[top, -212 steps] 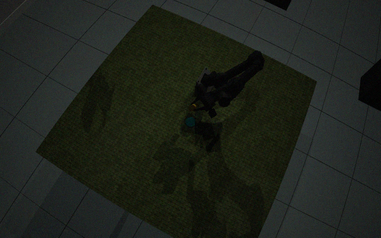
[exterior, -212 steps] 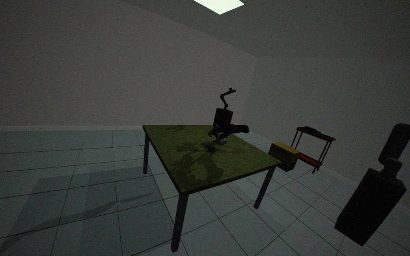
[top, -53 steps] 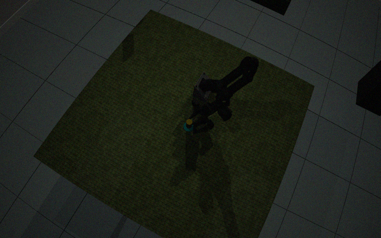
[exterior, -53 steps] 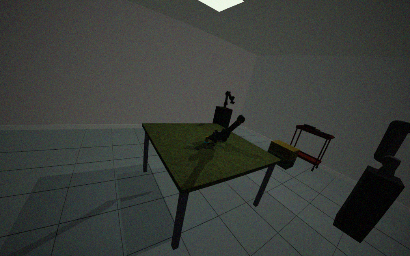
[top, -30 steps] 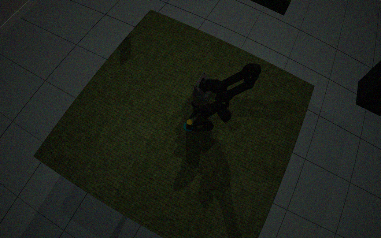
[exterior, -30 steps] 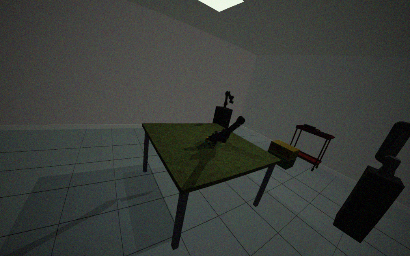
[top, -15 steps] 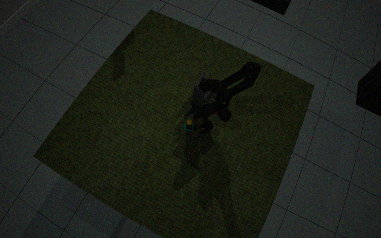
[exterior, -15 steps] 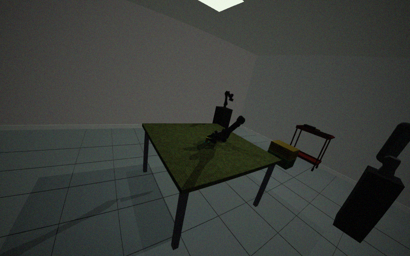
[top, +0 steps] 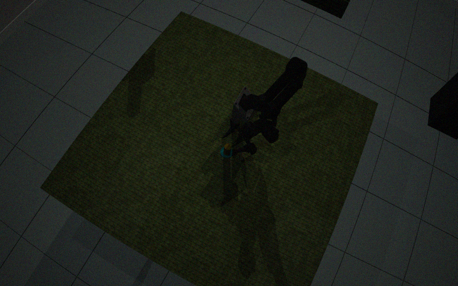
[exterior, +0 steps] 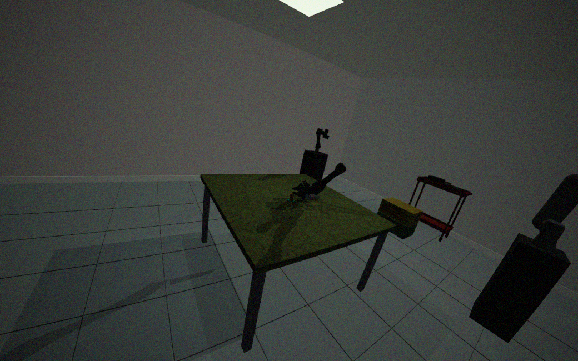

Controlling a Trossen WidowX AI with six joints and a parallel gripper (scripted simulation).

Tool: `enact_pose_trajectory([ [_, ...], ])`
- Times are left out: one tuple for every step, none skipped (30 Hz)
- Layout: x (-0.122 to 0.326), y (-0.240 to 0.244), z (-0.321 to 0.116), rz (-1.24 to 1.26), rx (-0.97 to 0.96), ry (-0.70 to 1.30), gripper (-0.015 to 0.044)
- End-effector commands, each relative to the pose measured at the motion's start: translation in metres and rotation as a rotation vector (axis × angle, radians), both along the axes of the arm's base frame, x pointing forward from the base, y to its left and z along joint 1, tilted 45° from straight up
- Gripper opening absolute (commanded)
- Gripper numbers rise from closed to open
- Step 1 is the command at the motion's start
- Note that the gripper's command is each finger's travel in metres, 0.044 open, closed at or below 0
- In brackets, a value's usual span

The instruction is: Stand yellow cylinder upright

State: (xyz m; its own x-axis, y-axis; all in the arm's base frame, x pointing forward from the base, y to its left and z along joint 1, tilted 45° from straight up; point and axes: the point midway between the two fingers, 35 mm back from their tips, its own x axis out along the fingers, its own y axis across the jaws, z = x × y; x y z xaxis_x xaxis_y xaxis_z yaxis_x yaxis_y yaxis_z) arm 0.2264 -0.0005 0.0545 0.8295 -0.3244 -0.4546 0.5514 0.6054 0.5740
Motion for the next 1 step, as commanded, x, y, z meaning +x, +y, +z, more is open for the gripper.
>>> enact_pose_trajectory([
  [-0.0004,-0.0069,0.0093,0.008,-0.004,-0.011,0.0400],
])
